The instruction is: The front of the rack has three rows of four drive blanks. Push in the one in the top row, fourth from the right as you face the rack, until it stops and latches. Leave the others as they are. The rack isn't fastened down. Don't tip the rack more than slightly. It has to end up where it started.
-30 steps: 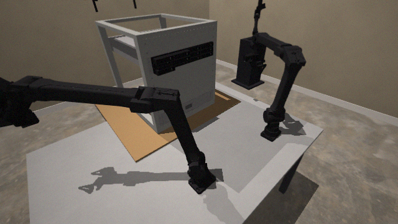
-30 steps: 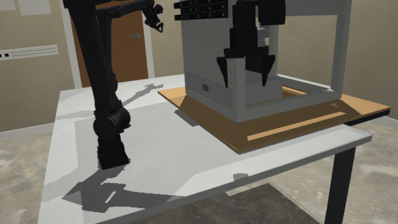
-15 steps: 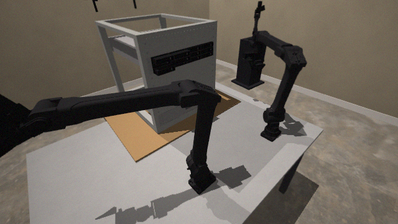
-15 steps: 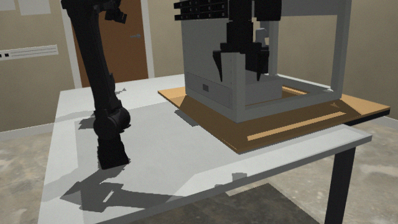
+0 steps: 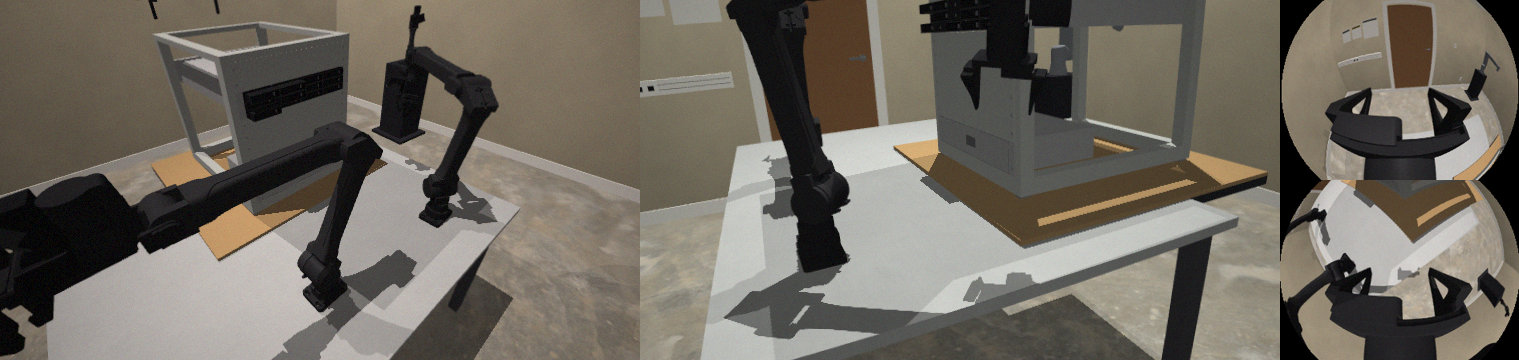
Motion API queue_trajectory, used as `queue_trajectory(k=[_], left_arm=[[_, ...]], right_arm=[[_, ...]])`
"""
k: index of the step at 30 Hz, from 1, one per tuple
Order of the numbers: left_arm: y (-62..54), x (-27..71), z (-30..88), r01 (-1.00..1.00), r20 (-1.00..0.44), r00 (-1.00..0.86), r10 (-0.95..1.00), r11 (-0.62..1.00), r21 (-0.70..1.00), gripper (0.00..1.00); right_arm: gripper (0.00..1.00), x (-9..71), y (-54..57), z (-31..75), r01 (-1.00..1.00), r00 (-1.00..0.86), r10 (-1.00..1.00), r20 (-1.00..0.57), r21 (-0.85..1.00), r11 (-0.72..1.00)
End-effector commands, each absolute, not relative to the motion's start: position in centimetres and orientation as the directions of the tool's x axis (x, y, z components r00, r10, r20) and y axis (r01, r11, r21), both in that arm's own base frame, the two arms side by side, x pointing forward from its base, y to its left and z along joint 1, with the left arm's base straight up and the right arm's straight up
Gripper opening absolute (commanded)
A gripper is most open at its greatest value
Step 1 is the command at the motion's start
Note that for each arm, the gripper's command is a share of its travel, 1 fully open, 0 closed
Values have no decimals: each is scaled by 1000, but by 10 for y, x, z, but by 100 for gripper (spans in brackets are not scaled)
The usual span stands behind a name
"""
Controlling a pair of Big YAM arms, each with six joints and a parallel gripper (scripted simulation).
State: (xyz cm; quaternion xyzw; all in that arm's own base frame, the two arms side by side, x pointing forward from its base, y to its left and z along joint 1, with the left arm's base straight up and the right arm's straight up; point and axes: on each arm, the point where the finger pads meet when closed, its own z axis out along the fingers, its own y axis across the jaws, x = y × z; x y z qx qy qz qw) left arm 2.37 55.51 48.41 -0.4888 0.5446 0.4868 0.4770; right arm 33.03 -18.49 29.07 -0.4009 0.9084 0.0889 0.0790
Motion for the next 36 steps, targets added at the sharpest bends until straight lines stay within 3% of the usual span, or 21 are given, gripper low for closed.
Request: queue_trajectory(k=[1,8,19,36], left_arm=[[547,10,500,-1000,-1000,-4,-6,17,4,100],[545,6,501,-1000,-1000,0,0,11,0,100],[545,6,501,-1000,-1000,0,0,11,0,100],[545,6,501,-1000,-1000,0,0,11,0,100]], right_arm=[[100,331,-159,310,-666,-736,-626,-259,105,739],[100,329,-104,326,-529,-810,-417,-412,208,823],[100,329,-36,349,-372,-840,-133,-526,379,847],[100,328,45,377,-189,-777,242,-581,582,791]])
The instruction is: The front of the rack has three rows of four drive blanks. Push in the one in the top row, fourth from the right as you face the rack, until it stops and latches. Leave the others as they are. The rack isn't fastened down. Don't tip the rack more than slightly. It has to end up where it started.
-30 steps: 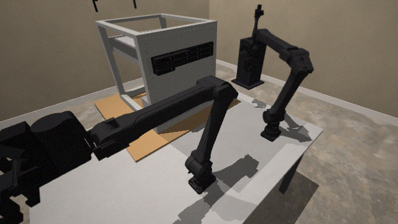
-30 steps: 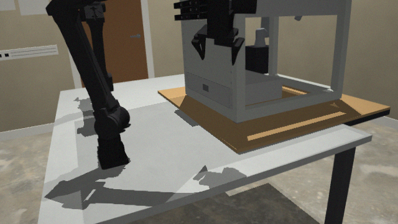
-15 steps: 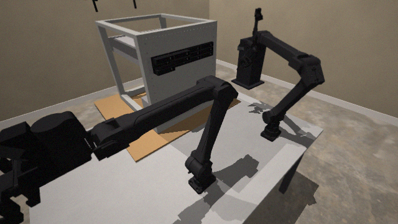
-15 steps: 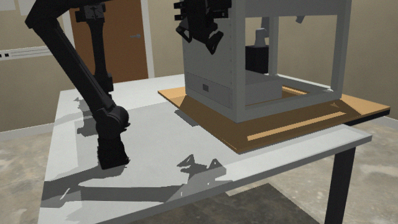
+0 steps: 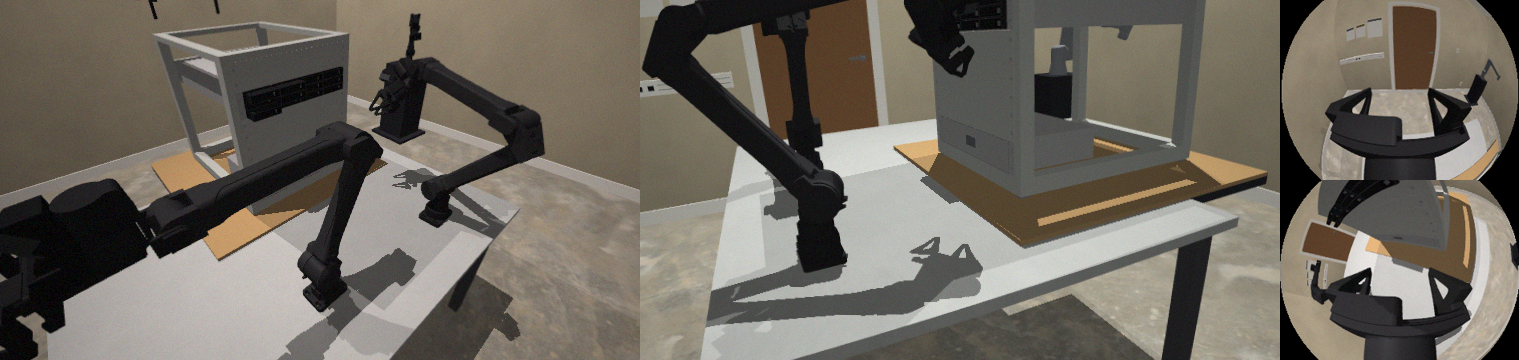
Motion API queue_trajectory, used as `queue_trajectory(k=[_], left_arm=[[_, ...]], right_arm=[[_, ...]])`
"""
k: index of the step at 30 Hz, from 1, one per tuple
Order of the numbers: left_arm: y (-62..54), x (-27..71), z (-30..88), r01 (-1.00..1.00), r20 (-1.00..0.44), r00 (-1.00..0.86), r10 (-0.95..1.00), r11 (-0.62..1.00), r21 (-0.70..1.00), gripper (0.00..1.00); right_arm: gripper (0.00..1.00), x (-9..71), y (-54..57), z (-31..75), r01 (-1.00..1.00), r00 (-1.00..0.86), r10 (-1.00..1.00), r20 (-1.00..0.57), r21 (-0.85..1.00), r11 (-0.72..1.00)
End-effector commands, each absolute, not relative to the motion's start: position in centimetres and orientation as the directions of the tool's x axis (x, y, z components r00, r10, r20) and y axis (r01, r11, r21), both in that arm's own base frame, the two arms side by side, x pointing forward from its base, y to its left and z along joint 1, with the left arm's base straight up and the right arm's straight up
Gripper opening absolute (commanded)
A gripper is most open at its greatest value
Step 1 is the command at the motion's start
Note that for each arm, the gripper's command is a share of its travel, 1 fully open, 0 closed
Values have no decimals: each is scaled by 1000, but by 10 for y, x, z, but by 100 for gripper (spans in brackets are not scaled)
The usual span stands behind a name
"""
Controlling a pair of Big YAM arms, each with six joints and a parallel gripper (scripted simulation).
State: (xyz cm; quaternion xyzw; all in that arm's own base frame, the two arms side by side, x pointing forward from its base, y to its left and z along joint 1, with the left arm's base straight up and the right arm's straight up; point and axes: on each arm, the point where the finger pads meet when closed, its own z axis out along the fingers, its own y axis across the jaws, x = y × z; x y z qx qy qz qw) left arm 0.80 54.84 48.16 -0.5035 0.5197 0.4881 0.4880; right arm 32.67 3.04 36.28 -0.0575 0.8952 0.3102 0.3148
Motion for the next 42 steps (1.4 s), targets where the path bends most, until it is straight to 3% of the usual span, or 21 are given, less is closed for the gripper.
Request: queue_trajectory(k=[1,22,42], left_arm=[[545,6,501,-1000,-1000,0,0,11,0,100],[545,6,501,-1000,-1000,0,0,11,0,100],[545,6,501,-1000,-1000,0,0,11,0,100]], right_arm=[[100,328,51,379,-180,-770,265,-580,596,783],[100,326,153,417,-28,-550,690,-470,836,548],[100,329,234,477,-7,-311,916,-253,965,264]])
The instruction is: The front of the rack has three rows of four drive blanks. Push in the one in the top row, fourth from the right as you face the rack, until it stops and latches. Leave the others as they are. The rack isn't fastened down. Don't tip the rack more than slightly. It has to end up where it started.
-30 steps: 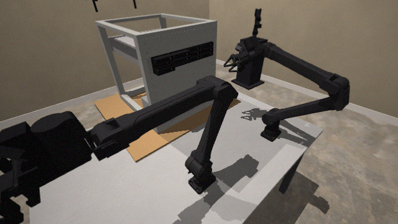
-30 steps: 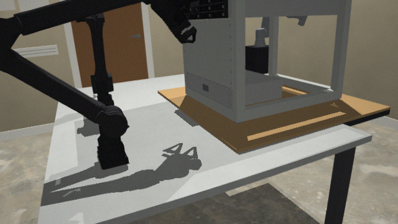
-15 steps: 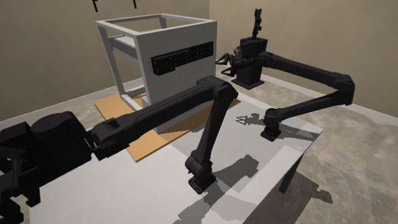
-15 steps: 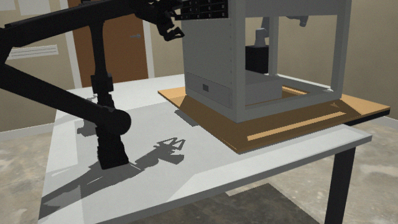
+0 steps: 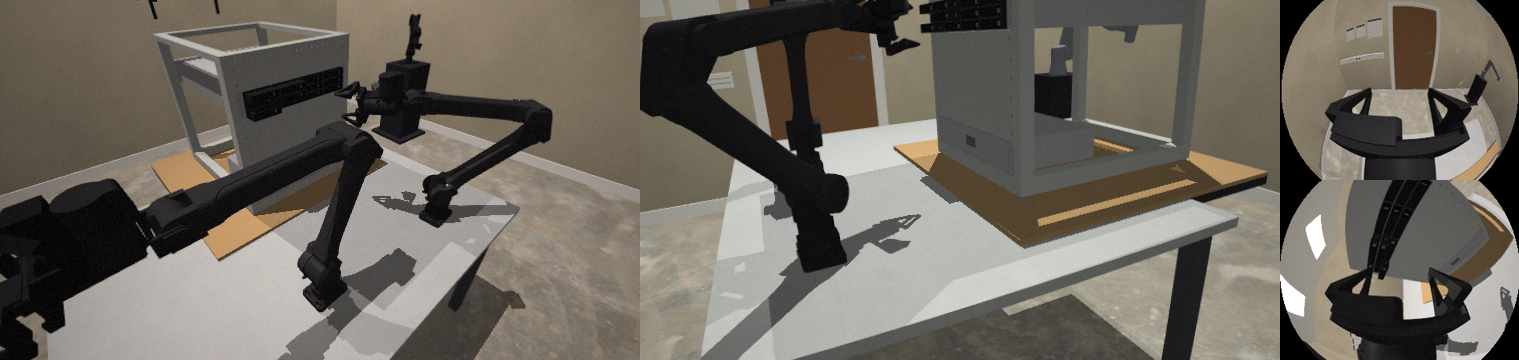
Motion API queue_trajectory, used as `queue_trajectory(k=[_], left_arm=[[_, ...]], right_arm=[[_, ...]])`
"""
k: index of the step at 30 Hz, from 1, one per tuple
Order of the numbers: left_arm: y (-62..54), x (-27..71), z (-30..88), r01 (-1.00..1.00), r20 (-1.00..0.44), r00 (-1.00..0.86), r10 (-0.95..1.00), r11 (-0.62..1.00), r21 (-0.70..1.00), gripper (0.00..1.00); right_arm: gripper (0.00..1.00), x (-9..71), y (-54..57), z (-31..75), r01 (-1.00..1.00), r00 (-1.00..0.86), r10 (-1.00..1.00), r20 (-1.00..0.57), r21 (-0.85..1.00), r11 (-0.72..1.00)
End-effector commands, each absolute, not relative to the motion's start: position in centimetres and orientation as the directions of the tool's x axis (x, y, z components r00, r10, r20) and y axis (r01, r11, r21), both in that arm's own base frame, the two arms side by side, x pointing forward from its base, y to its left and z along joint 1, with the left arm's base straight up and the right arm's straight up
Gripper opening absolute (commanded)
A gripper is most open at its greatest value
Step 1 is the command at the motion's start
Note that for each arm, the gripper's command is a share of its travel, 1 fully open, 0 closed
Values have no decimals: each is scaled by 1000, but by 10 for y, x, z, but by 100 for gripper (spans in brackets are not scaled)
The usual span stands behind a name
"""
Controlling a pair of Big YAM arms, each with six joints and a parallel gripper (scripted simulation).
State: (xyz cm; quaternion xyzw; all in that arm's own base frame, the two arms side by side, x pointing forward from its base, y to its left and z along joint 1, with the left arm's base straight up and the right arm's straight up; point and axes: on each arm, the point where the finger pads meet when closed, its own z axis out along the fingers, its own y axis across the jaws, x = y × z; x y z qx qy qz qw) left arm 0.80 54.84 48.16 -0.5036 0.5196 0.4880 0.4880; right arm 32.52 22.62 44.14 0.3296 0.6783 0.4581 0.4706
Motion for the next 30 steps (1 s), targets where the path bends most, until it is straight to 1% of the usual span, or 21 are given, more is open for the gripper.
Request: queue_trajectory(k=[1,3,15,17,18,19,21,27,30], left_arm=[[545,6,501,-1000,-1000,0,0,11,0,100],[545,6,501,-1000,-1000,0,0,11,0,100],[545,6,501,-1000,-1000,0,0,11,0,100],[545,6,501,-1000,-1000,0,0,11,0,100],[545,6,501,-1000,-1000,0,0,11,0,100],[545,6,501,-1000,-1000,0,0,11,0,100],[545,6,501,-1000,-1000,0,0,11,0,100],[545,6,501,-1000,-1000,0,0,11,0,100],[545,6,501,-1000,-1000,0,0,11,0,100]], right_arm=[[100,329,240,437,37,-309,912,-271,954,296],[100,328,249,480,-3,-268,941,-207,977,214],[100,327,300,493,-8,-108,993,-42,999,41],[100,327,300,493,-8,-108,993,-42,999,41],[100,327,304,467,12,-99,993,-69,997,71],[100,327,307,494,-11,-88,996,-20,1000,19],[100,327,313,496,-15,-69,998,-1,1000,0],[100,327,326,499,-24,-26,999,43,999,-43],[100,327,331,488,-17,-11,999,38,999,-38]])
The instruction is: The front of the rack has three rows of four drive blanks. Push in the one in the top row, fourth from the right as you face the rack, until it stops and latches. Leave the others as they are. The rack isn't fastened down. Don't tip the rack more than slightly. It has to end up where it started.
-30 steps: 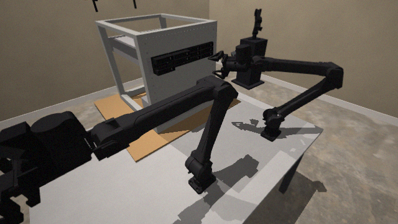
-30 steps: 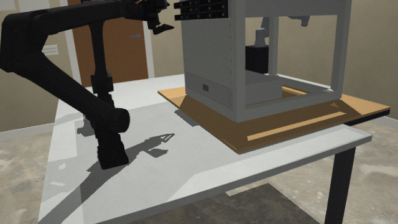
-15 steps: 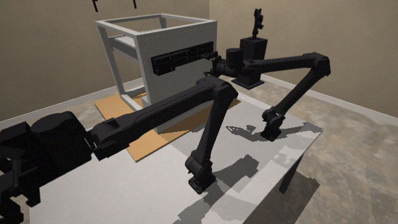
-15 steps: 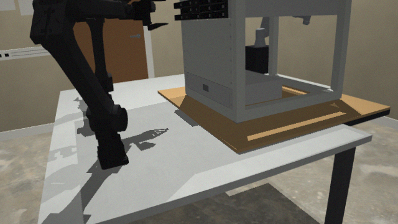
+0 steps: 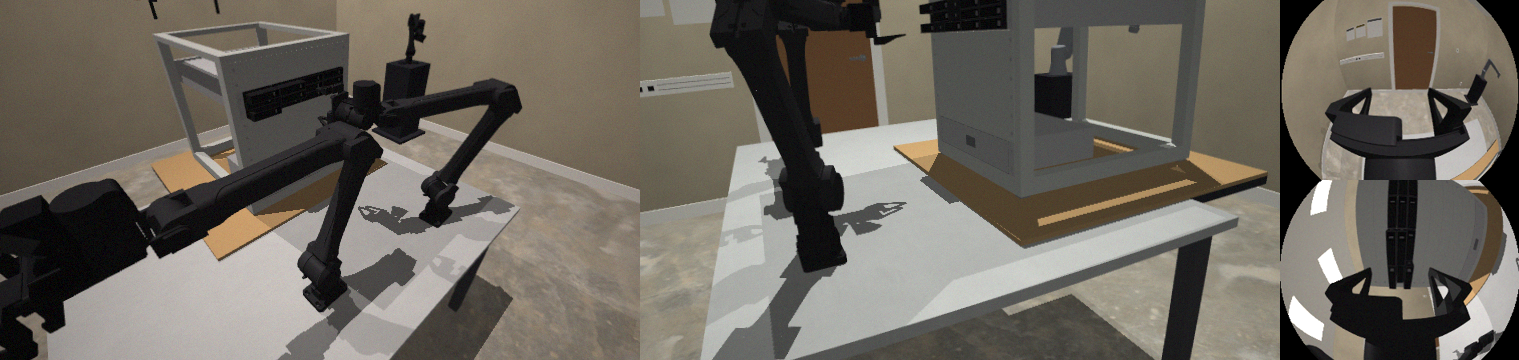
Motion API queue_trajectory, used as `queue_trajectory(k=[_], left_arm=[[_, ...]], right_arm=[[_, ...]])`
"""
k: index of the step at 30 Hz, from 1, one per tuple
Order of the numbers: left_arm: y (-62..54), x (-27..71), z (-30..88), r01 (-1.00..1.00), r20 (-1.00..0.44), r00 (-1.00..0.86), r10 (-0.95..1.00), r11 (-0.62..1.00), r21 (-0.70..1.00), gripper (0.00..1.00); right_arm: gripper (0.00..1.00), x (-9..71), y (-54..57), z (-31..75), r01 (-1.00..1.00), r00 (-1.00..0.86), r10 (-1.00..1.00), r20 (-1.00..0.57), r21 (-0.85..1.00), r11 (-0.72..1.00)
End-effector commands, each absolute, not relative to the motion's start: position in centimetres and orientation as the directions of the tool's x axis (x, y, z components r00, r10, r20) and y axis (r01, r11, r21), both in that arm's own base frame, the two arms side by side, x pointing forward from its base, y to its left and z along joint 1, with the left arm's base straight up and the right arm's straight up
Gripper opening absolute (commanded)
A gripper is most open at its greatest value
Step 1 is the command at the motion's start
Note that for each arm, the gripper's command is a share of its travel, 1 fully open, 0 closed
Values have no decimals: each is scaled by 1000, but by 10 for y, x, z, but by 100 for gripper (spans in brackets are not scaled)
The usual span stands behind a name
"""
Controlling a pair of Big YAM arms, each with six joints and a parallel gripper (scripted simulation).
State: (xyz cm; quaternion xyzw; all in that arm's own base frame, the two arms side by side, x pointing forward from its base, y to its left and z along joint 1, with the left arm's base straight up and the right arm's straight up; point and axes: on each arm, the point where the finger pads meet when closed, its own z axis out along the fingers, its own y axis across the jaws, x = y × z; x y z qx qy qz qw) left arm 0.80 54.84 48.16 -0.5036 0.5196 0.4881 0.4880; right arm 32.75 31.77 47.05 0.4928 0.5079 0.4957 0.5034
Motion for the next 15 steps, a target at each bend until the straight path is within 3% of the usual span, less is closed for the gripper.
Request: queue_trajectory(k=[1,15], left_arm=[[545,6,501,-1000,-1000,0,0,11,0,100],[545,6,501,-1000,-1000,0,0,11,0,100]], right_arm=[[100,327,332,500,-27,-8,998,62,998,-62],[100,326,337,490,-21,10,999,54,998,-53]])
